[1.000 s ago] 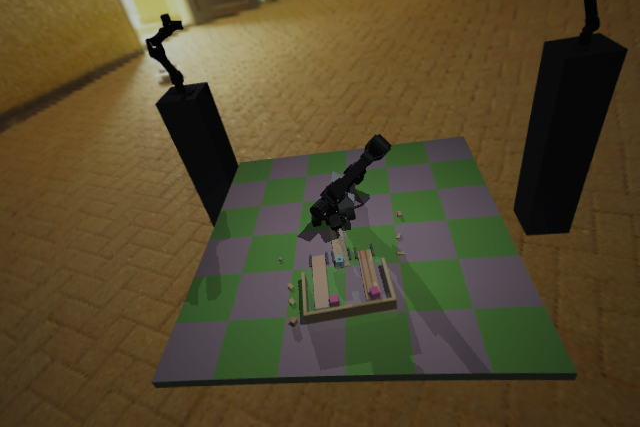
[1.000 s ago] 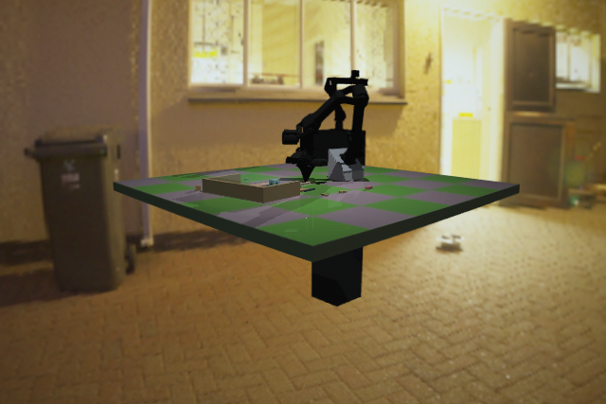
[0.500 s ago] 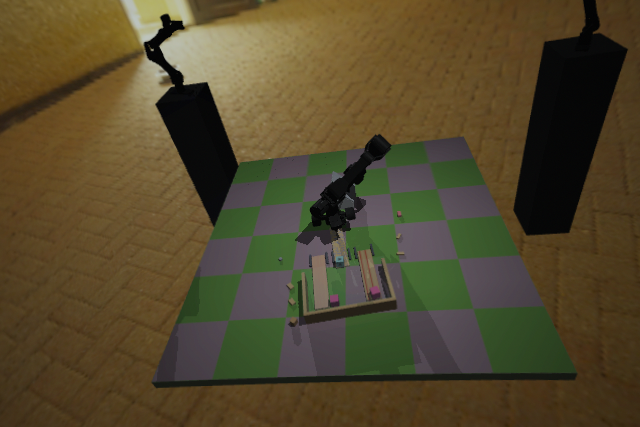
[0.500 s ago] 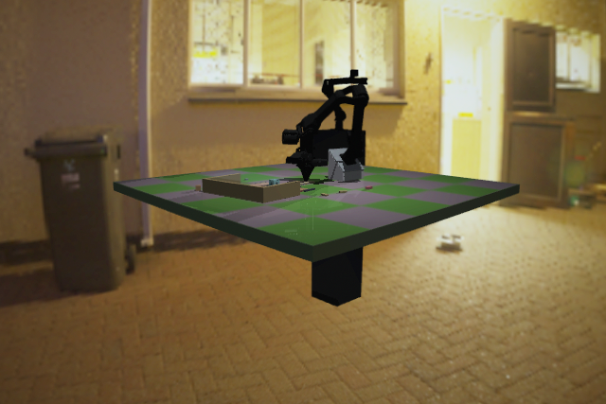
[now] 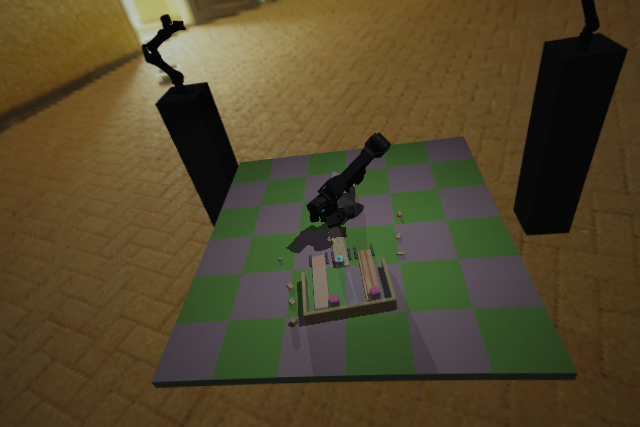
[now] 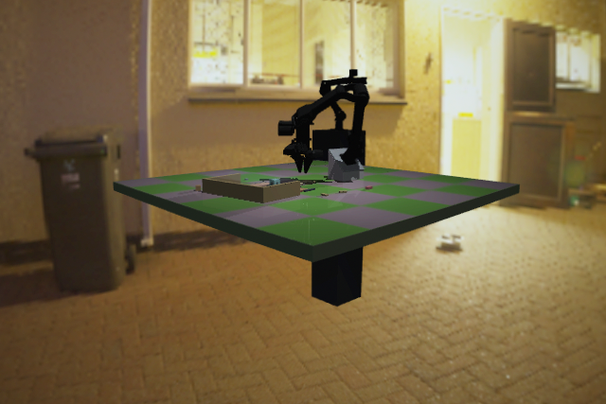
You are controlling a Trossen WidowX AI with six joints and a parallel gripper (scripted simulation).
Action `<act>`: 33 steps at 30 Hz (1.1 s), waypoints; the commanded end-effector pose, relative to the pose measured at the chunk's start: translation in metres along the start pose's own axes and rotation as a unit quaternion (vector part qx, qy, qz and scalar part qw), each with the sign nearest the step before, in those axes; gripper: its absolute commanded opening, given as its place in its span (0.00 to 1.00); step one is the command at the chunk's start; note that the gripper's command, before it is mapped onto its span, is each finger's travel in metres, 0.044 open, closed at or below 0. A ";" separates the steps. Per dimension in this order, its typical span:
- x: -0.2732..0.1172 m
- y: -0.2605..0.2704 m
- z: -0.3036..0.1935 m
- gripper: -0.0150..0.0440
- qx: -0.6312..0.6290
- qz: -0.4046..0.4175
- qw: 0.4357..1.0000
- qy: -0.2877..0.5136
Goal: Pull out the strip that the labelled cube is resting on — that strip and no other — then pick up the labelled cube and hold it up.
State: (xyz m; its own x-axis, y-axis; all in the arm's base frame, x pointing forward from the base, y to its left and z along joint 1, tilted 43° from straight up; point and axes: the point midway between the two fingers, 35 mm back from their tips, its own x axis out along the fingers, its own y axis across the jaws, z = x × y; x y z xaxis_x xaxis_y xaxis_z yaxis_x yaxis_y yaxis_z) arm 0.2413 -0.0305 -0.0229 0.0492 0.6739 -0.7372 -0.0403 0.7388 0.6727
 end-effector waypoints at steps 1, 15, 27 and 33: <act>-0.002 0.001 0.014 0.65 0.011 0.000 1.000 -0.003; -0.008 0.006 0.068 1.00 0.010 0.000 1.000 -0.004; -0.014 0.010 0.114 1.00 0.009 0.000 1.000 -0.005; -0.018 0.013 0.137 1.00 0.009 0.000 1.000 -0.005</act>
State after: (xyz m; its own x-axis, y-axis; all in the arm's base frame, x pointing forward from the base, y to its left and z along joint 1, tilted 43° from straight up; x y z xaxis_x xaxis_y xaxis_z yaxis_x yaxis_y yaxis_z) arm 0.3660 -0.0324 0.0039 0.0532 0.6736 -0.7372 -0.0250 0.7389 0.6733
